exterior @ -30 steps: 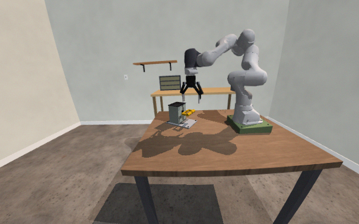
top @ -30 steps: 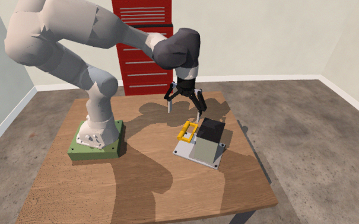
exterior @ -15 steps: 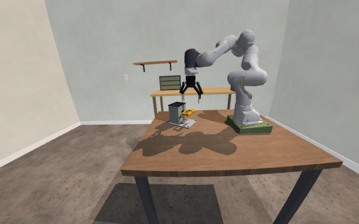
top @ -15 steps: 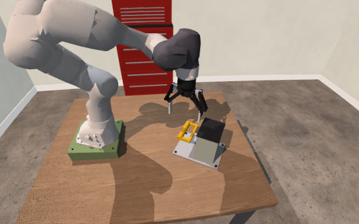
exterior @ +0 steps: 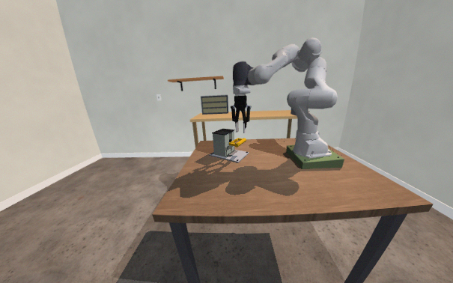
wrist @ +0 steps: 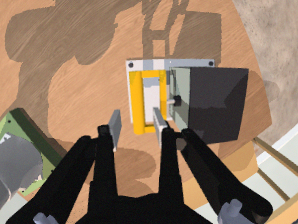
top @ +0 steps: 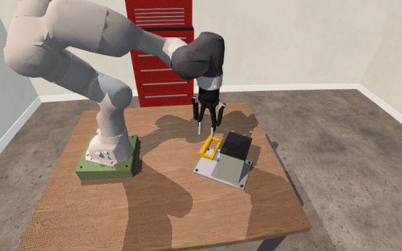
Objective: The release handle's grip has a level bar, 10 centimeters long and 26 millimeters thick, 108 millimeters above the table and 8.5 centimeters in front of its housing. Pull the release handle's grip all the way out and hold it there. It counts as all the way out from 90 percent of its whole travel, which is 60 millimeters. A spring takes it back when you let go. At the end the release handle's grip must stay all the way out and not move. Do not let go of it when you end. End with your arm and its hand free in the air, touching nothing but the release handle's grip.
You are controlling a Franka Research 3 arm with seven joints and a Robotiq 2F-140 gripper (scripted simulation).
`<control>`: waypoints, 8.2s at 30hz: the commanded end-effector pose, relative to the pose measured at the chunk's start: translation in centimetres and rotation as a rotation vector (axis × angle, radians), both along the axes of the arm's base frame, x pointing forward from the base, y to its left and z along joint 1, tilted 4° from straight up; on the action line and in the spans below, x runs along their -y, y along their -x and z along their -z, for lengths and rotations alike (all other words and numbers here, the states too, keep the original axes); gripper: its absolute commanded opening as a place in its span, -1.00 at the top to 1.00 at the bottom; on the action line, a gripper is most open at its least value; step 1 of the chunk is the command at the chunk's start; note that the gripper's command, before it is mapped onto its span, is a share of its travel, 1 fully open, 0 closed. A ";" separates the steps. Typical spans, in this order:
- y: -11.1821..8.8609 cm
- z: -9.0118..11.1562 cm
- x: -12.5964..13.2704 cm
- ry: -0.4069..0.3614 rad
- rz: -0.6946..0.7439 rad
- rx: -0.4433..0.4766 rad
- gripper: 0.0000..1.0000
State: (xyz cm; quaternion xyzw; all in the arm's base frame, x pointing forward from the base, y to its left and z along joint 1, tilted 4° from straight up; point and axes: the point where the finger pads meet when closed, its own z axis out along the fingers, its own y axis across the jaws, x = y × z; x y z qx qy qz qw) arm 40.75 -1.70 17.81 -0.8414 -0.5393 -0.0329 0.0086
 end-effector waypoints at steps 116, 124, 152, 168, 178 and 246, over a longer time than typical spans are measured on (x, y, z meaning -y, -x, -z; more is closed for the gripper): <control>-0.4 4.2 -0.2 0.000 -0.006 0.003 0.37; -0.4 4.5 -0.2 0.000 -0.006 0.003 0.37; -0.4 4.6 -0.2 0.000 -0.006 0.003 0.37; -0.4 4.6 -0.2 0.000 -0.006 0.003 0.37; -0.4 4.6 -0.3 0.000 -0.006 0.003 0.37; -0.4 4.6 -0.4 0.000 -0.006 0.003 0.37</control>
